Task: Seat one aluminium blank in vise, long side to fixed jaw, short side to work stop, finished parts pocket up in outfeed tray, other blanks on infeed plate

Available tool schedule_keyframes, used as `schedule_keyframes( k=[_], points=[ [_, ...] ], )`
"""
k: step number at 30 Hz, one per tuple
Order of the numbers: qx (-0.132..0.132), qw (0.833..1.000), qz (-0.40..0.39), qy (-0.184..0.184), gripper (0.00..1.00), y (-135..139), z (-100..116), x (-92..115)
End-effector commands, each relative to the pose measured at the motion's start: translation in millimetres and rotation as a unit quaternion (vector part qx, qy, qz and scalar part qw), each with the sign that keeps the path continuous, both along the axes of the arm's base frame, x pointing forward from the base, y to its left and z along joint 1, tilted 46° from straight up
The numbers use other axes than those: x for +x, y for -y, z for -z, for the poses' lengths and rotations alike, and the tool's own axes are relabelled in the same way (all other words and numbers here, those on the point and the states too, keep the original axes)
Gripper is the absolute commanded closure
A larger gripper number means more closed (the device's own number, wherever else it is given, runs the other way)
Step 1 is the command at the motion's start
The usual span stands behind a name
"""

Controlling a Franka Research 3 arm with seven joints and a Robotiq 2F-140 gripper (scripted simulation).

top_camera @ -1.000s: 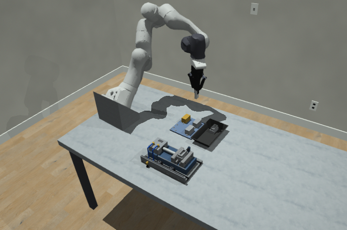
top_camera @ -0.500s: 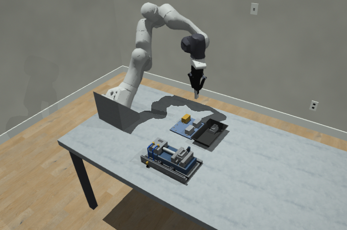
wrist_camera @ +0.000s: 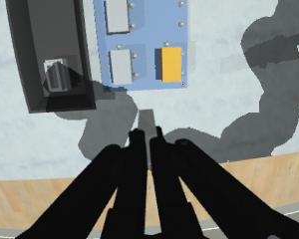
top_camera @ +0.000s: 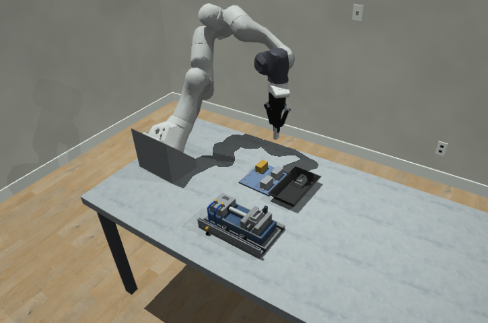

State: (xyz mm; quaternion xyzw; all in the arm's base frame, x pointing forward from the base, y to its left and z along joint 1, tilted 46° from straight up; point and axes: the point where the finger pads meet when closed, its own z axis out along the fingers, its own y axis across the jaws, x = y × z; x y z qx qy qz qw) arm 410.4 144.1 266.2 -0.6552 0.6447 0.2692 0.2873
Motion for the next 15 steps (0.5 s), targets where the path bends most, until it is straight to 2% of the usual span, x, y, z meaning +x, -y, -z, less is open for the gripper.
schedule_keyframes(
  k=[1,15],
  points=[
    [0.000,1.000,-0.001,0.002,1.00,-3.2,3.3,0.6],
    [0.000,1.000,-0.001,0.002,1.00,-18.6,17.8,1.0]
  ],
)
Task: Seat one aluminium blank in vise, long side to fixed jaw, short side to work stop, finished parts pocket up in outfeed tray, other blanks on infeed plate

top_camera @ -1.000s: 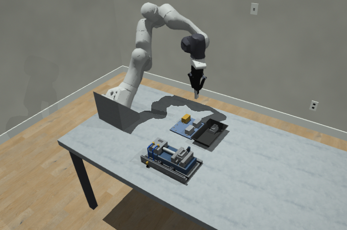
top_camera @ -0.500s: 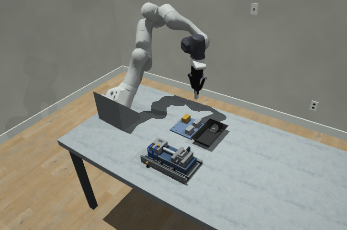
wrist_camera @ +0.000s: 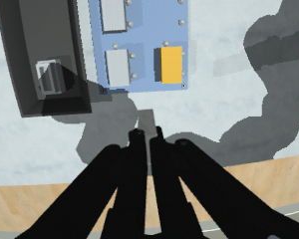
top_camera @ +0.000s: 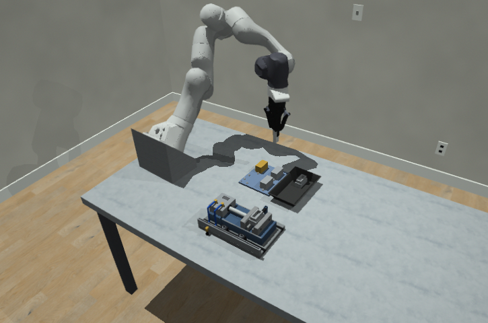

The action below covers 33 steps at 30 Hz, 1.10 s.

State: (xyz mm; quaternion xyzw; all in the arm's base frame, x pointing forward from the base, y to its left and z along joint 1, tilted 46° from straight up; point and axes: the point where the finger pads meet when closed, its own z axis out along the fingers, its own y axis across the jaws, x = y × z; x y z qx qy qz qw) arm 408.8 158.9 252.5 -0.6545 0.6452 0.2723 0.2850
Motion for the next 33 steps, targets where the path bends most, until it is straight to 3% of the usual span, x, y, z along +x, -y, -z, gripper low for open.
schedule_keyframes(
  k=[1,33],
  points=[
    [-0.001,1.000,0.000,0.006,1.00,-5.4,5.7,2.6],
    [-0.001,1.000,0.000,0.006,1.00,-33.7,32.3,3.3]
  ],
)
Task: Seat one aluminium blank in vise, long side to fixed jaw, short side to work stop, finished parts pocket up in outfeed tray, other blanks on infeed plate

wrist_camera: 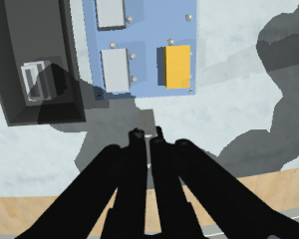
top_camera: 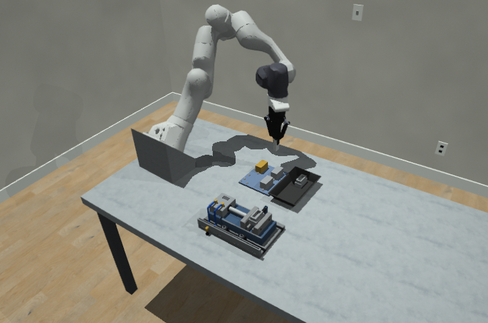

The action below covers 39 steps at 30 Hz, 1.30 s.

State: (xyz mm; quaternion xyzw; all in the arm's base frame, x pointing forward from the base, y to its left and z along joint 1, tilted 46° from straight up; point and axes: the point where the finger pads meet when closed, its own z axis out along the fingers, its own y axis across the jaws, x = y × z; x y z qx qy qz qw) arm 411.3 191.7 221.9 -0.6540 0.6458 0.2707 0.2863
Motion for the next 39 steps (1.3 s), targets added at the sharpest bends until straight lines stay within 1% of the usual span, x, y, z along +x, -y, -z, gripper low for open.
schedule_keyframes(
  k=[1,39],
  points=[
    [-0.001,1.000,-0.002,0.004,1.00,-1.0,1.7,0.8],
    [-0.001,1.000,-0.002,0.004,1.00,-1.0,1.7,0.8]
  ],
)
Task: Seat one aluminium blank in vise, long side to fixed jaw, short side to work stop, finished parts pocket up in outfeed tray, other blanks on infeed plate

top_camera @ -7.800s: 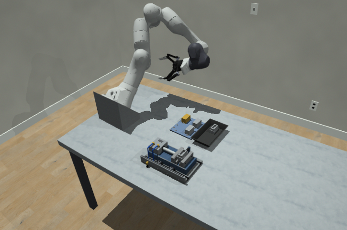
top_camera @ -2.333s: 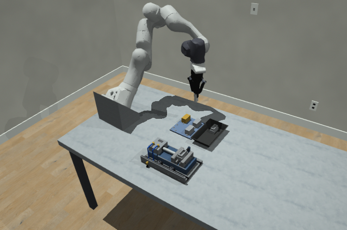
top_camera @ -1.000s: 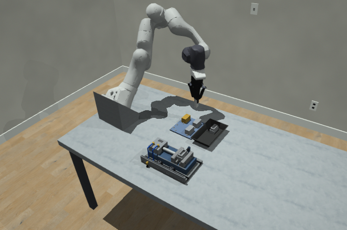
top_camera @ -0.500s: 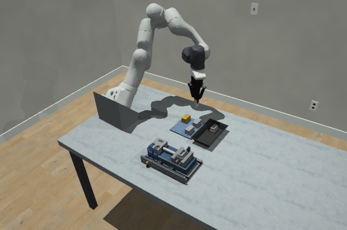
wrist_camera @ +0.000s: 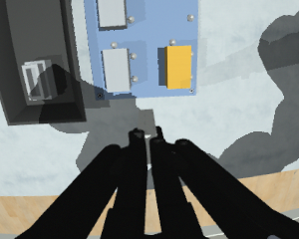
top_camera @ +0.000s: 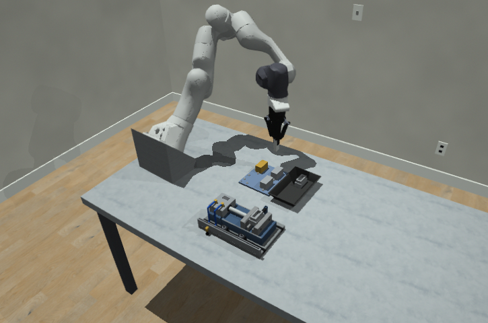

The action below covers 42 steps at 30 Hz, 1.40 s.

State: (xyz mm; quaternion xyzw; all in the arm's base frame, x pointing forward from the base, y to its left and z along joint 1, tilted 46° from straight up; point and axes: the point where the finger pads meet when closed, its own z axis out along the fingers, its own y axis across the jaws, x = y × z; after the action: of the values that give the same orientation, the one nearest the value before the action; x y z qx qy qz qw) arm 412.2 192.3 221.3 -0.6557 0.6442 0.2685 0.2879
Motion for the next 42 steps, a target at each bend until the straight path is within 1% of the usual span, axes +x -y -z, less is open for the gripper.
schedule_keyframes(
  k=[1,13,19,21,35,42],
  points=[
    [0.000,1.000,-0.001,0.001,1.00,-0.4,1.1,-0.1],
    [0.000,1.000,-0.001,0.001,1.00,5.2,-4.2,-0.2],
    [0.000,1.000,-0.001,0.001,1.00,14.9,-13.4,-0.4],
    [0.000,1.000,-0.001,0.001,1.00,14.9,-13.4,-0.4],
    [0.000,1.000,-0.001,0.001,1.00,42.2,-39.3,-1.1],
    [0.000,1.000,-0.001,0.001,1.00,47.5,-44.4,-1.2]
  ],
)
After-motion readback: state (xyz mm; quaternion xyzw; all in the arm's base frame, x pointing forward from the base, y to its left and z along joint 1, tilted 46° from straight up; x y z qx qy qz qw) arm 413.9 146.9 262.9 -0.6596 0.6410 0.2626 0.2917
